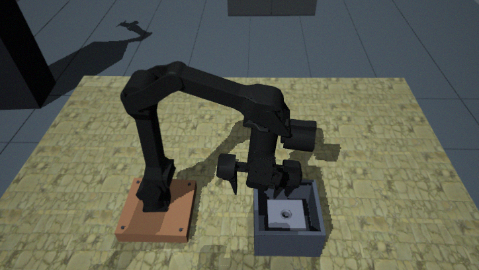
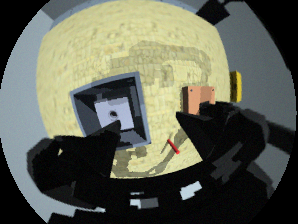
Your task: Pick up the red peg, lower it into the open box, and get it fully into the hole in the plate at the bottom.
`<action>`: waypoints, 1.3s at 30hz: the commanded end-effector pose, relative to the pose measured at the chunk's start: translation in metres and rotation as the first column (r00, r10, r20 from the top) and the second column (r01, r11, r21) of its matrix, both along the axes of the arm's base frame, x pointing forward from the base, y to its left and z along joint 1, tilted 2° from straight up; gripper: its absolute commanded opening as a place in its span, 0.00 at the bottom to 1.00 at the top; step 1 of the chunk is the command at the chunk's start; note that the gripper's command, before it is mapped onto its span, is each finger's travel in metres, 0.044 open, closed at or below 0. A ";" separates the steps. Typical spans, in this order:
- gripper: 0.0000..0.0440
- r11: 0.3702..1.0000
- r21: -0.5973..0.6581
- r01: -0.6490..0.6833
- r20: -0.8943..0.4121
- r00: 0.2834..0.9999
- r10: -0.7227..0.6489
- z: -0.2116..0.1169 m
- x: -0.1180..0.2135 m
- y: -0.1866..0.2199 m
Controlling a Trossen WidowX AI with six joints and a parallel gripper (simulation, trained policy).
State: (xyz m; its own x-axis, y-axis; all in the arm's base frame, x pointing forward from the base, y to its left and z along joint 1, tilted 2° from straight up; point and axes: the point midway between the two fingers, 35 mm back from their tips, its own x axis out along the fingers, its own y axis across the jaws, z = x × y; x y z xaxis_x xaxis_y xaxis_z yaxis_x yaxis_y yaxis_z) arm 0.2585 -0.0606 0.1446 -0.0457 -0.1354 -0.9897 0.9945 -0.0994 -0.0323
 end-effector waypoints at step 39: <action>1.00 0.850 0.044 -0.524 0.075 0.851 0.520 -0.084 -0.063 0.168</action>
State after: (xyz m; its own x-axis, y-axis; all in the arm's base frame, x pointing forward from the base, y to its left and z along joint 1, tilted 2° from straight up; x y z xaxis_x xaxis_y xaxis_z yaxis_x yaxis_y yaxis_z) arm 0.1977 0.1044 0.0750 0.0709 -0.0722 -0.9949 0.9069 0.4200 0.0342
